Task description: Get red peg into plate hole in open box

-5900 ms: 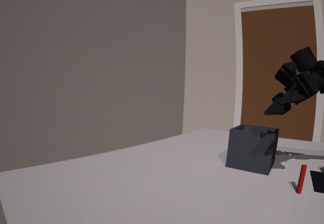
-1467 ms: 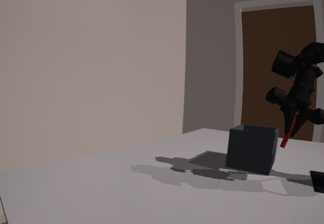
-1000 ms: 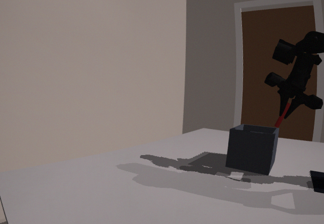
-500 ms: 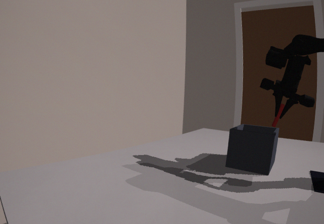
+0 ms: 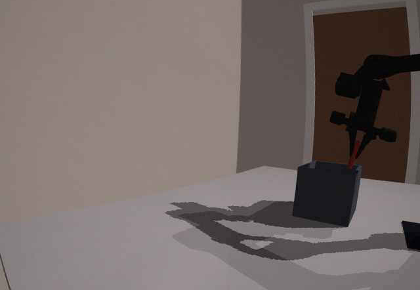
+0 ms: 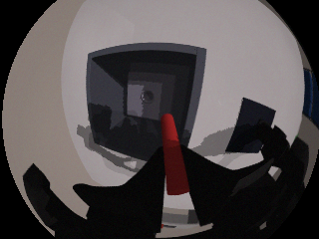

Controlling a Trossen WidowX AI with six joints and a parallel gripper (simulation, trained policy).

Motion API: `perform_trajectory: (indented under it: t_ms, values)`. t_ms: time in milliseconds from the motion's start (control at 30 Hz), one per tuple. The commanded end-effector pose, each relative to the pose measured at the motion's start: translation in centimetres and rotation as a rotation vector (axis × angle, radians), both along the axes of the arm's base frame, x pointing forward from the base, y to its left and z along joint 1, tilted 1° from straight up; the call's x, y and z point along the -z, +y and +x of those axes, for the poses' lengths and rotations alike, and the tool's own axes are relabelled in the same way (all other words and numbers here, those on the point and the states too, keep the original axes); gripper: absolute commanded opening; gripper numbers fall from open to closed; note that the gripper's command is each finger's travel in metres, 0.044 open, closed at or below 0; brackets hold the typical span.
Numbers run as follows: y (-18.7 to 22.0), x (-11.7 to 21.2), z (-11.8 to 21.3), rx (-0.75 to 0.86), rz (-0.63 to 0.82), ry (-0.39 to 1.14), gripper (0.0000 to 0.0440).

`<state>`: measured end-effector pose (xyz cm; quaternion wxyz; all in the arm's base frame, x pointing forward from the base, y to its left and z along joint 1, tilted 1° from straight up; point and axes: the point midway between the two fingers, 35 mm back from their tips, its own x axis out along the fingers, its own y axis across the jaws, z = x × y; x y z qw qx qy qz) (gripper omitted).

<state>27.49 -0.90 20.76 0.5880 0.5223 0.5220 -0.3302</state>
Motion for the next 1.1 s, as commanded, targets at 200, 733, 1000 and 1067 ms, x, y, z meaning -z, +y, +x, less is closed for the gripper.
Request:
perform_trajectory:
  t_ms: [200,733,1000,1067]
  values:
    - [-1.4,2.1,1.9,-0.012,0.019,0.030,0.0000]
    - [-1.1,6.1,3.9,-0.078,0.077,0.067,0.0003]
    - [-0.5,7.8,5.0,-0.134,0.090,0.063,0.0003]
    - [-0.5,8.3,5.2,-0.147,0.089,0.063,0.0001]
